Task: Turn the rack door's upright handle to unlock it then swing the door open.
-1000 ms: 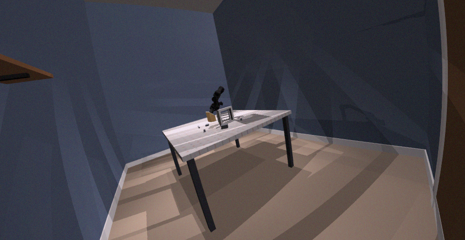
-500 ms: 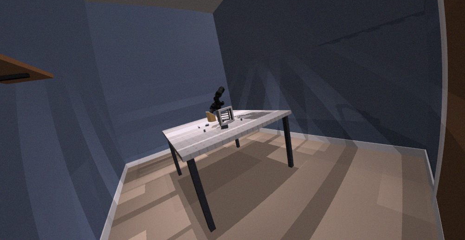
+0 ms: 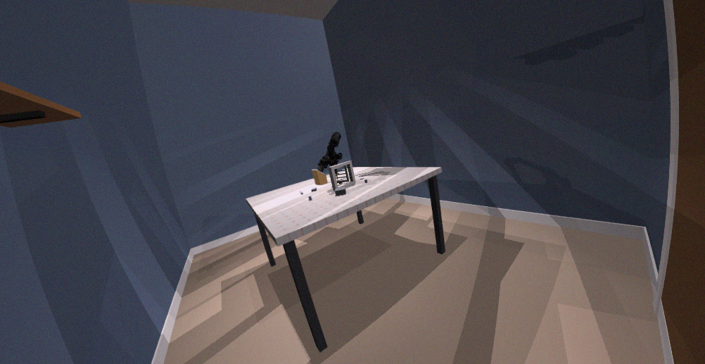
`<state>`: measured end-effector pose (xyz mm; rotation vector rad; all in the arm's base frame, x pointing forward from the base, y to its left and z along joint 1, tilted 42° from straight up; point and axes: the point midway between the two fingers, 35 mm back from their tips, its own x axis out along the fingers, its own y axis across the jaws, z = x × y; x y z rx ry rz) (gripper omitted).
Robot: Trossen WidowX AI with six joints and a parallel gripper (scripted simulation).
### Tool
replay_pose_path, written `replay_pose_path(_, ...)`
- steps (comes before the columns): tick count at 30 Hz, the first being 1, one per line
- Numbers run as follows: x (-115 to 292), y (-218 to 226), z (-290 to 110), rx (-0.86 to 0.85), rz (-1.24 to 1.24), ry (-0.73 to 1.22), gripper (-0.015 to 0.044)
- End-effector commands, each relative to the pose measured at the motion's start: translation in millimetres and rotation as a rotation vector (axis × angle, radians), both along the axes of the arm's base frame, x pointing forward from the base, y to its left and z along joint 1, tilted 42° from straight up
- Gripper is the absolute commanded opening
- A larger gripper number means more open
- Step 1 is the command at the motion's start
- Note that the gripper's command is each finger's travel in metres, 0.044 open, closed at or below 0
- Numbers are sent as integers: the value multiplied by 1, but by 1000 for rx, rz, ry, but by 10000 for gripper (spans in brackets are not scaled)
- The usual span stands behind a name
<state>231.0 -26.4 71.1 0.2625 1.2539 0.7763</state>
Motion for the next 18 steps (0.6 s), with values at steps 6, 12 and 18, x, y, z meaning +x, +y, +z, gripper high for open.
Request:
replay_pose_path(6, -1, 14, 12, 17, -109, 90, 15)
replay_pose_path(12, -1, 23, 20, 27, -172, 144, 15)
replay_pose_path(18, 0, 31, 28, 36, -235, 199, 15)
